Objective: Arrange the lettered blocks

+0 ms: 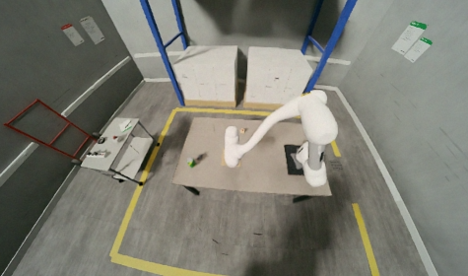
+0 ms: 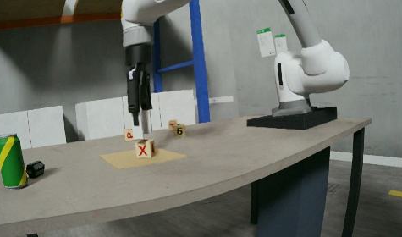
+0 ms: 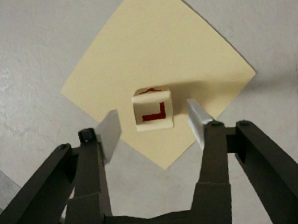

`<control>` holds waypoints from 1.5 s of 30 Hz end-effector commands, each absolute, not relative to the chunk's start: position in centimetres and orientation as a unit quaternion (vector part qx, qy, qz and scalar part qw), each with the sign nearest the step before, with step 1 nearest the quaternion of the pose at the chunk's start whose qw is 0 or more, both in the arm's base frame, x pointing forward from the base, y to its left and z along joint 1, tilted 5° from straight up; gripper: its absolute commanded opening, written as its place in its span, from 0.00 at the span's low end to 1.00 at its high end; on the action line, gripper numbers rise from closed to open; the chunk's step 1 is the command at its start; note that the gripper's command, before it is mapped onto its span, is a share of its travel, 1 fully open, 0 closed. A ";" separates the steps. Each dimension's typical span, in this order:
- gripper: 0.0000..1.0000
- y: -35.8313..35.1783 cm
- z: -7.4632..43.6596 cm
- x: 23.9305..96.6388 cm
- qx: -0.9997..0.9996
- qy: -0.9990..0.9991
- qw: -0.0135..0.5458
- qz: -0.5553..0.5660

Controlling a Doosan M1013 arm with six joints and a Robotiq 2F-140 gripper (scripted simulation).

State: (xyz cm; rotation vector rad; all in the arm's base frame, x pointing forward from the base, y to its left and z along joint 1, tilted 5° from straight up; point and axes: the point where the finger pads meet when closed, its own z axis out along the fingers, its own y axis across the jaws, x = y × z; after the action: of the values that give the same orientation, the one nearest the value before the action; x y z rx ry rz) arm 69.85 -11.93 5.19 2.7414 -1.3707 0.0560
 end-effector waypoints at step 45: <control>0.44 -12.4 0.0 69.9 0.894 -0.447 0.038 0.019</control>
State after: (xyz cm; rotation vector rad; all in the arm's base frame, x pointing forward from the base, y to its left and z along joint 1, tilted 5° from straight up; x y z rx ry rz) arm 69.85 -12.37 -0.06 2.7414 -1.3708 0.0560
